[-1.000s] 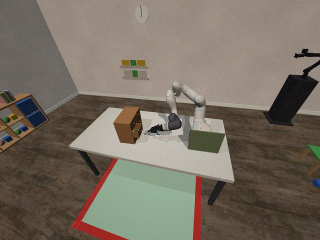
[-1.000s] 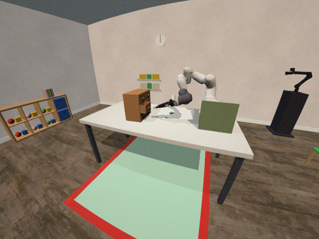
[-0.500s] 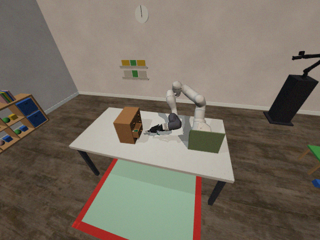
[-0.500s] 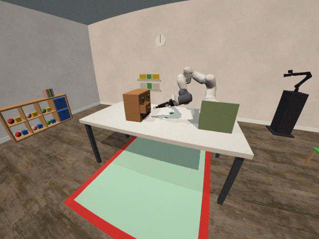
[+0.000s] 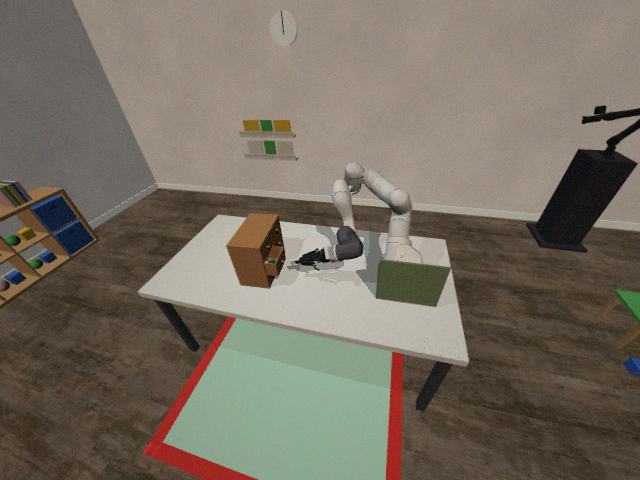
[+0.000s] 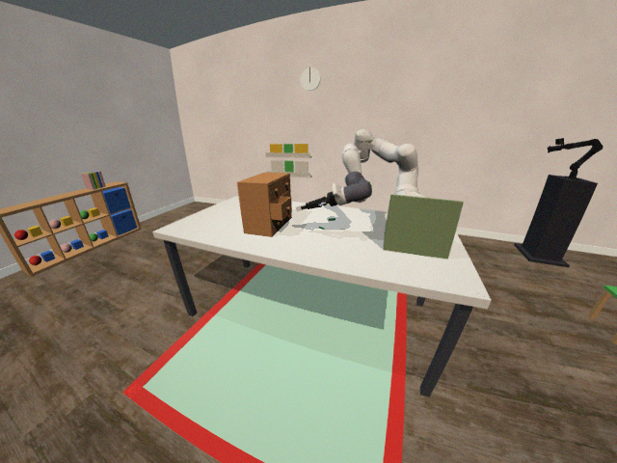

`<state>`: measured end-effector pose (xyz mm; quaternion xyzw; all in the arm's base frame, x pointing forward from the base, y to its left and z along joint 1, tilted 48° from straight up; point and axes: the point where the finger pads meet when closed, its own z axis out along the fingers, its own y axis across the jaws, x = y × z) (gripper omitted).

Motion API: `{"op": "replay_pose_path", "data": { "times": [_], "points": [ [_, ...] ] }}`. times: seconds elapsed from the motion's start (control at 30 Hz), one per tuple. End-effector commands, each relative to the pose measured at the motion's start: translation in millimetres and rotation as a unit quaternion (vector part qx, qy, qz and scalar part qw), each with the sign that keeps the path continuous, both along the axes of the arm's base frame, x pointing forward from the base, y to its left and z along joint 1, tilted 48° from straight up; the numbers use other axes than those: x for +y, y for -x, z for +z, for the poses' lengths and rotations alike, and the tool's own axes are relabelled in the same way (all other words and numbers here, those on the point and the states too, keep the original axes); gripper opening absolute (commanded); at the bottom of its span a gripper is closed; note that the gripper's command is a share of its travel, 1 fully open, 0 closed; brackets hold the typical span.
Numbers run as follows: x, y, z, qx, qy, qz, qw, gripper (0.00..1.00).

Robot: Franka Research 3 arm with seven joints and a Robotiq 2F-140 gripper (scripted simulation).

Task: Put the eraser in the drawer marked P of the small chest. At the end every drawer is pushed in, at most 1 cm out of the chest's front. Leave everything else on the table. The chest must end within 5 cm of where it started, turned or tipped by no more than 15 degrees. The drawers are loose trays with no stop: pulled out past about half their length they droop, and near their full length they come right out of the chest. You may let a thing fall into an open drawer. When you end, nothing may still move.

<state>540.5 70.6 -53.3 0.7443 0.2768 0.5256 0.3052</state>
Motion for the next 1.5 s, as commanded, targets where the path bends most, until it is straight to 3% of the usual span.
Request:
{"op": "replay_pose_path", "data": {
  "times": [0.0, 1.47],
  "points": [
    [1.5, -0.4, -0.1, 0.0, -0.002, 0.001, 1.0, 0.0],
    [2.5, -10.8, -0.5, 0.0, -0.002, 0.001, 1.0, 0.0]
  ]
}}
